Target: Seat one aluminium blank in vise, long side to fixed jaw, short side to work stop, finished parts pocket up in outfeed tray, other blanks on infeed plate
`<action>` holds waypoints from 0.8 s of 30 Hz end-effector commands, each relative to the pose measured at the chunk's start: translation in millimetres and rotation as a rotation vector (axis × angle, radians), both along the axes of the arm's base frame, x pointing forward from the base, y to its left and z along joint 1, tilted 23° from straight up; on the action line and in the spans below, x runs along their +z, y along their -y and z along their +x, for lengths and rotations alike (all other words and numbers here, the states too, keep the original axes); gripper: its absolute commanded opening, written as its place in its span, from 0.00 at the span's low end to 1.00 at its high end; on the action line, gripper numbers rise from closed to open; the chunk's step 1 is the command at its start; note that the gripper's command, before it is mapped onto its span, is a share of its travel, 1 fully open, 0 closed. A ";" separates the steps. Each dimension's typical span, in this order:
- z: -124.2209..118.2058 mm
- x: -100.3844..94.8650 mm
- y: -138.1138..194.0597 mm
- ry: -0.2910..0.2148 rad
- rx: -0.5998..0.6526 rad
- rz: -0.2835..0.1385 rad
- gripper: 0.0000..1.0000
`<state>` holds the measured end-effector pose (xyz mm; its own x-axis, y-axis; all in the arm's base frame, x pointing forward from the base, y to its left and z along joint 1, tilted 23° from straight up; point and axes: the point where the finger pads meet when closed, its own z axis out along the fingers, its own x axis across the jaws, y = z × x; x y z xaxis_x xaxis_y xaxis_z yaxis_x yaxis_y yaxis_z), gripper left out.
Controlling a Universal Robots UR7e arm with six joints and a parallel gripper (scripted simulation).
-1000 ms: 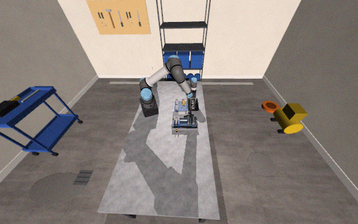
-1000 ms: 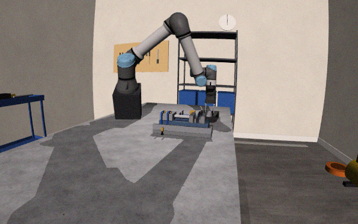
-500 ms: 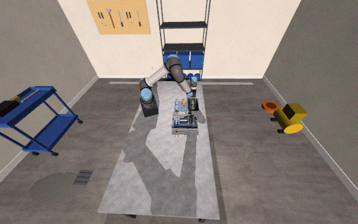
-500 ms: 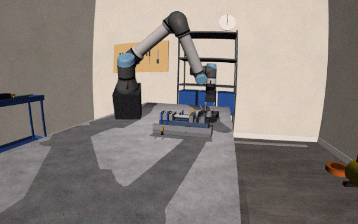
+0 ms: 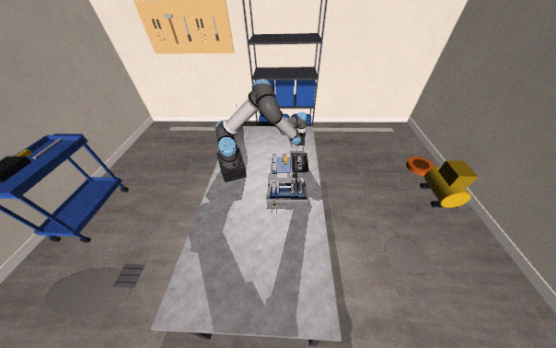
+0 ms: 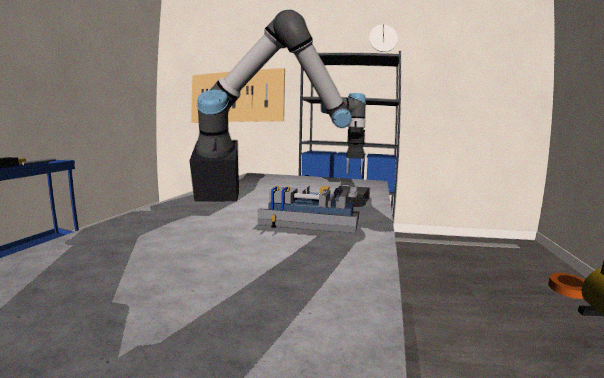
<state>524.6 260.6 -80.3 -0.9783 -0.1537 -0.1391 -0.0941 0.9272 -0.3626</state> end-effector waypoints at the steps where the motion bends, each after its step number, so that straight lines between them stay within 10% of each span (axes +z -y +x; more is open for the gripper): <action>1: -4.5 25.6 -9.6 0.002 0.000 0.001 1.00; 20: -12.6 65.5 -24.3 0.002 0.000 0.001 1.00; 21: -12.6 65.5 -24.3 0.002 0.000 0.001 0.00; 24: -12.6 65.5 -24.3 0.002 0.000 0.001 0.00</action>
